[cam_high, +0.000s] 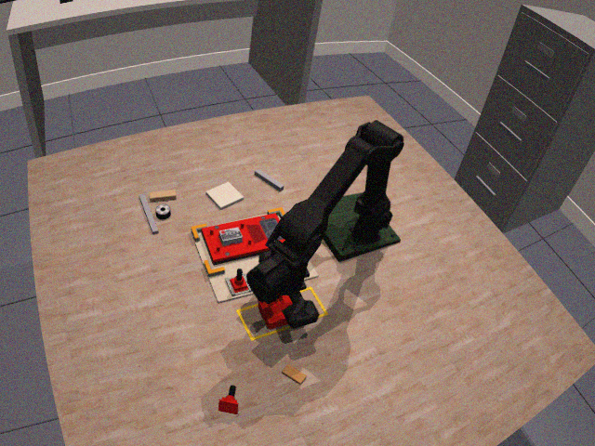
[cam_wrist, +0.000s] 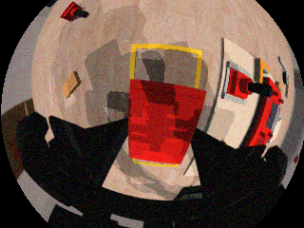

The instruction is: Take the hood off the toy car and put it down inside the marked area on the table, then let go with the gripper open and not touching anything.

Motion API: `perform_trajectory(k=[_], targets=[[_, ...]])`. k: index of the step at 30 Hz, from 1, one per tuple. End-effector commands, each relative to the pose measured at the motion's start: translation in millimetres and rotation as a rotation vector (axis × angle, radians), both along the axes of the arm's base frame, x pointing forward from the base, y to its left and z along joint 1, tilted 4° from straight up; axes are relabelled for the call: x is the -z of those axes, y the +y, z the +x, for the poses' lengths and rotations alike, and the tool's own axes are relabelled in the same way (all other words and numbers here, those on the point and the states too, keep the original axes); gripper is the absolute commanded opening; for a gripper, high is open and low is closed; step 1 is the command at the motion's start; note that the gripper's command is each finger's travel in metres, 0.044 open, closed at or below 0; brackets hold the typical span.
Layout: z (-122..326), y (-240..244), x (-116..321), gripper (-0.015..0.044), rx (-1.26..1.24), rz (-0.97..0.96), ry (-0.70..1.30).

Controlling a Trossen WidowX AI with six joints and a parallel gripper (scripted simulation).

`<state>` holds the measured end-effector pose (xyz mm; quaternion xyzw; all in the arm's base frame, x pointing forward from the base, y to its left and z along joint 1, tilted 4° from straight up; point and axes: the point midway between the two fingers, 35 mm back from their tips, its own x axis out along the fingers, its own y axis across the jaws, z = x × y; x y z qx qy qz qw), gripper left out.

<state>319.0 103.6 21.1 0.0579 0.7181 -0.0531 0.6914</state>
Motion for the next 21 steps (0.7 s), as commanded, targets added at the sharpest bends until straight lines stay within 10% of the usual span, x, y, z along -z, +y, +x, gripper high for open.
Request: perform_trajectory(k=[1,5,21], targets=[[-0.5,0.6,3.3,0.0,0.005,0.003,0.003],[-0.6,0.6,5.0,0.0,0.005,0.003,0.003],[-0.2,0.0,2.4,0.042,0.0,0.0,0.0]])
